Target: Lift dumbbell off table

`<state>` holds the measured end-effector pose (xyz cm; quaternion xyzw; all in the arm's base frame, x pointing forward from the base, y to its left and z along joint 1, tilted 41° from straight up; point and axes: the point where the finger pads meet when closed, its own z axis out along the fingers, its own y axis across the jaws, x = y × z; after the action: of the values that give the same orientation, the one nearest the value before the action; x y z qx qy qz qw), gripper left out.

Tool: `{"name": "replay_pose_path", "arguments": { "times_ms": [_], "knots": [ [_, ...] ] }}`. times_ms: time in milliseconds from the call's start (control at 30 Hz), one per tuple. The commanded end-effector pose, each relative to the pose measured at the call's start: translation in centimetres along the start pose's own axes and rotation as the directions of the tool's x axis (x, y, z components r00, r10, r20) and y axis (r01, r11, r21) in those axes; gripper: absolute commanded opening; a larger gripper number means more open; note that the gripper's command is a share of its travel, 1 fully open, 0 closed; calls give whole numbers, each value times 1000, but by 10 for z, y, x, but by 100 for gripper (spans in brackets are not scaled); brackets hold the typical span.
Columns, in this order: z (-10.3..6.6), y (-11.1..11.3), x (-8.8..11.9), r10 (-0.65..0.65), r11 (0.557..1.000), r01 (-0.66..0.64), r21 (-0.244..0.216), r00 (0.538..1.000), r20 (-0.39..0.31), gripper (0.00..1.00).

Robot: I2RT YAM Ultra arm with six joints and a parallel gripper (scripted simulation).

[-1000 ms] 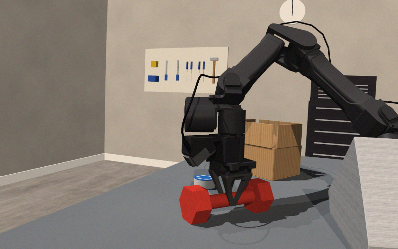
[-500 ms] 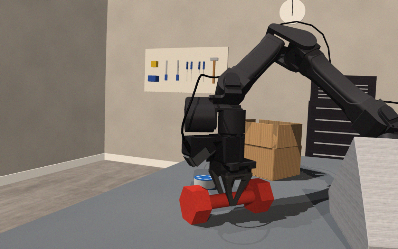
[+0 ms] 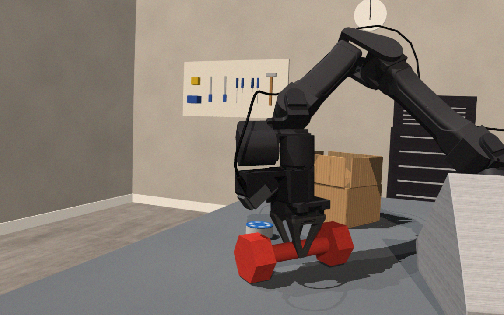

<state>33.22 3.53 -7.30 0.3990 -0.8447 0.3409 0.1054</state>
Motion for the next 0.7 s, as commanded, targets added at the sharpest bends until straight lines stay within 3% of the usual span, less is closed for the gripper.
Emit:
{"name": "replay_pose_path", "arguments": {
  "times_ms": [0, 667],
  "knots": [
    [-44, -13, -19, 26, 999, -28, 25, 996, 85, 0],
    [-90, -11, -15, 25, 999, -27, 22, 996, 86, 0]
  ]
}}
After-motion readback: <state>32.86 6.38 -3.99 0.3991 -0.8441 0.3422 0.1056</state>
